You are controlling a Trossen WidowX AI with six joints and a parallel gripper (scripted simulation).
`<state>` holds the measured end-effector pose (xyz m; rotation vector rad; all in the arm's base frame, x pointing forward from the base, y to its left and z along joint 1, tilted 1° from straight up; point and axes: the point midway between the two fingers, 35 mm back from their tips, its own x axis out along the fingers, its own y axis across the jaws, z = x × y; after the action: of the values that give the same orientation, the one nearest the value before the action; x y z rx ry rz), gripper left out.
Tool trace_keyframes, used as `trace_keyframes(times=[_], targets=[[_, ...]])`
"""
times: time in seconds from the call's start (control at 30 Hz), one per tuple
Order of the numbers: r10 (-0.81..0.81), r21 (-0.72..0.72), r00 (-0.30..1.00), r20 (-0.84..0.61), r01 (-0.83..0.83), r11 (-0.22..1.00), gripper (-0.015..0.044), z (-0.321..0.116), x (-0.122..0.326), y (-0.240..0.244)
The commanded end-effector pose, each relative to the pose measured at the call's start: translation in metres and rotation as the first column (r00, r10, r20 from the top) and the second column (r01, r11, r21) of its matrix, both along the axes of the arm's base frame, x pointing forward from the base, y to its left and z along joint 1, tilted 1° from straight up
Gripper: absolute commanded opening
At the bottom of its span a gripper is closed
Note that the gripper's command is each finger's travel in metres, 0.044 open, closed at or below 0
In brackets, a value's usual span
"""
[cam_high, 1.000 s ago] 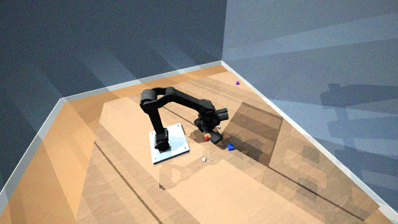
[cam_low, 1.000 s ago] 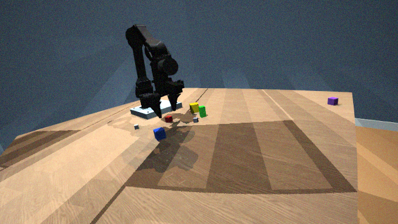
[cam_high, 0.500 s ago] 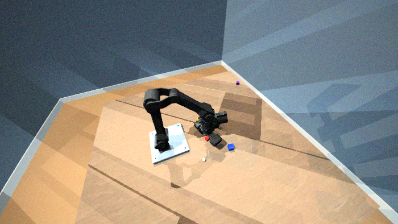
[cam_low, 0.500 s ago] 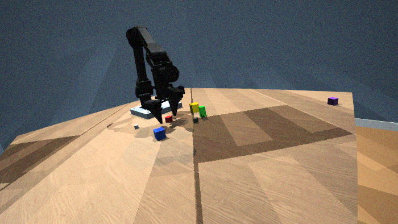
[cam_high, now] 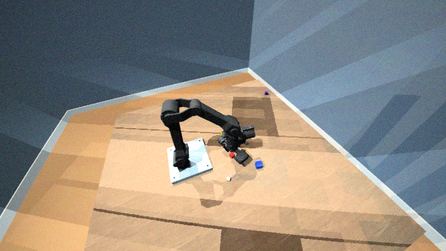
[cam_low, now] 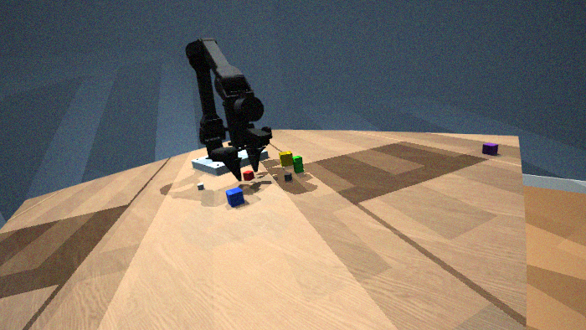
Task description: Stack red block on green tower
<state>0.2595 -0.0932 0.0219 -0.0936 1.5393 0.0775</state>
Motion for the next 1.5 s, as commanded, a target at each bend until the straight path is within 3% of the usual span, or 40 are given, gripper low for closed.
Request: trace_keyframes(times=[0.0,0.2,0.5,0.57,1.27,1.47], targets=[[0.004,0.003,1.000,0.003,-0.004,1.000,0.0256,0.000,0.000,0.000],[0.004,0.003,1.000,0.003,-0.004,1.000,0.0099,0.000,0.000,0.000],[0.004,0.003,1.000,0.003,-0.004,1.000,0.0039,0.000,0.000,0.000],[0.004,0.003,1.000,0.003,-0.004,1.000,0.0000,0.003,0.000,0.000],[0.004,0.003,1.000,0.003,-0.004,1.000,0.0000,0.108,-0.003,0.001],[0.004,0.003,1.000,0.003,-0.004,1.000,0.0000,0.118,-0.004,0.001]])
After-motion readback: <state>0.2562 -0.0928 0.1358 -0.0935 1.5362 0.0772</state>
